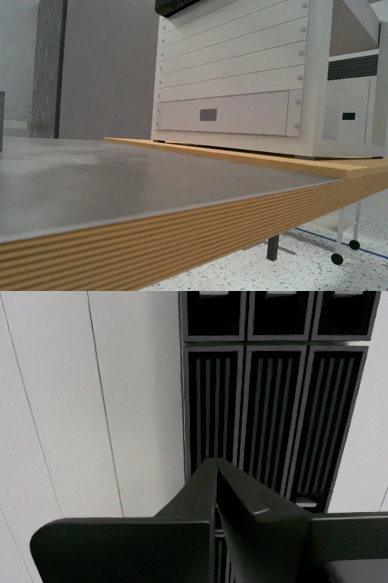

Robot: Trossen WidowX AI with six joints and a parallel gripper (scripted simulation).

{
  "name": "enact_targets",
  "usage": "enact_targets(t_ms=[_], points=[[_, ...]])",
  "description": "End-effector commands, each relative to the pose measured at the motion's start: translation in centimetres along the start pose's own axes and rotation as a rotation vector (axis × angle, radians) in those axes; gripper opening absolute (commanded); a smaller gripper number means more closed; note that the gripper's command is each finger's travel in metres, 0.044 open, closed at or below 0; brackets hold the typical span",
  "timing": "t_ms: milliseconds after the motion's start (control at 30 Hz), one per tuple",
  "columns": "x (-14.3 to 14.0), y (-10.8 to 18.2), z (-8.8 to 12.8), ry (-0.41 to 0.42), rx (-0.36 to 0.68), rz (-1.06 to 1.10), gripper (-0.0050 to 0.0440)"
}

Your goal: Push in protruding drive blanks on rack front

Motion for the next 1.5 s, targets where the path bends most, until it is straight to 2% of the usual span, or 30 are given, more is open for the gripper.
enact_targets(t_ms=[0, 1467], points=[[-0.9, 0.07, -0.02, 0.026, 0.0, 0.002, -0.005], [-0.93, 0.07, -0.61, 0.026, 0.0, 0.002, -0.005]])
Point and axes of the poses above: the point midway between the two fingers, 35 mm back from their tips, its own z axis back along the fingers, its own x axis across the jaws, y = z × x, the point moved 10 cm from there along z, back along the fingers, and after that the axes turned 1 degree about -z, right-handed, at the moved point
